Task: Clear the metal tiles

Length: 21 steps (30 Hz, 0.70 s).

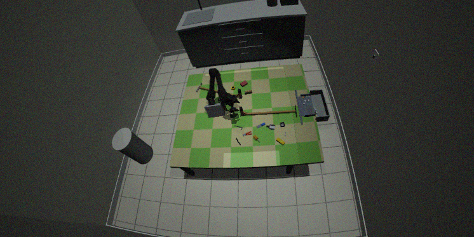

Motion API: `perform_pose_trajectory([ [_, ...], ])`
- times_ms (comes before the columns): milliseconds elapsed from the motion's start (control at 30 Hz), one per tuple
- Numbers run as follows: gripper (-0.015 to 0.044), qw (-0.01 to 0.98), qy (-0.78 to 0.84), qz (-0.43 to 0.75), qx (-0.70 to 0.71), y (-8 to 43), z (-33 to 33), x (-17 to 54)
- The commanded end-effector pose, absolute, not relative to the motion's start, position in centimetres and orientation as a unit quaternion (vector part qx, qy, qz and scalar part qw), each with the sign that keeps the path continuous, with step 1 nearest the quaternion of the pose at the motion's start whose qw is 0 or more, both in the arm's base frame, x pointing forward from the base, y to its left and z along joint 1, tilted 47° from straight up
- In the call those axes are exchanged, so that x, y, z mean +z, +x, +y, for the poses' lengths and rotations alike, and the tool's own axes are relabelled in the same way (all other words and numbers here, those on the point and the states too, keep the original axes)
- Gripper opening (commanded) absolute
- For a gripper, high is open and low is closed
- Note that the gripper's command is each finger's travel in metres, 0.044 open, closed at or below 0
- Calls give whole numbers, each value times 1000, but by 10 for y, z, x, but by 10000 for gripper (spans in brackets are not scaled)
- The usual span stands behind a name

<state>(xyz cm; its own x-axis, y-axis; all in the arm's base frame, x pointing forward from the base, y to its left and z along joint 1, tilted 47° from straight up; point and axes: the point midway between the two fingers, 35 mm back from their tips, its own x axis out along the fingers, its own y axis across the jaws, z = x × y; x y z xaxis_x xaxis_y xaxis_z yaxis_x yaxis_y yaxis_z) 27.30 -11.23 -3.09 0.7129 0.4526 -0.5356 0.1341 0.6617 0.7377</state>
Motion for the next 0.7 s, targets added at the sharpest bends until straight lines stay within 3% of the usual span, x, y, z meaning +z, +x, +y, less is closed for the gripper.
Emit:
perform_pose_trajectory([
  [0, 440, 845, 404, 338, 88, 276, -128, -16],
  [667, 440, 886, 419, 196, 40, 257, -209, 61],
])
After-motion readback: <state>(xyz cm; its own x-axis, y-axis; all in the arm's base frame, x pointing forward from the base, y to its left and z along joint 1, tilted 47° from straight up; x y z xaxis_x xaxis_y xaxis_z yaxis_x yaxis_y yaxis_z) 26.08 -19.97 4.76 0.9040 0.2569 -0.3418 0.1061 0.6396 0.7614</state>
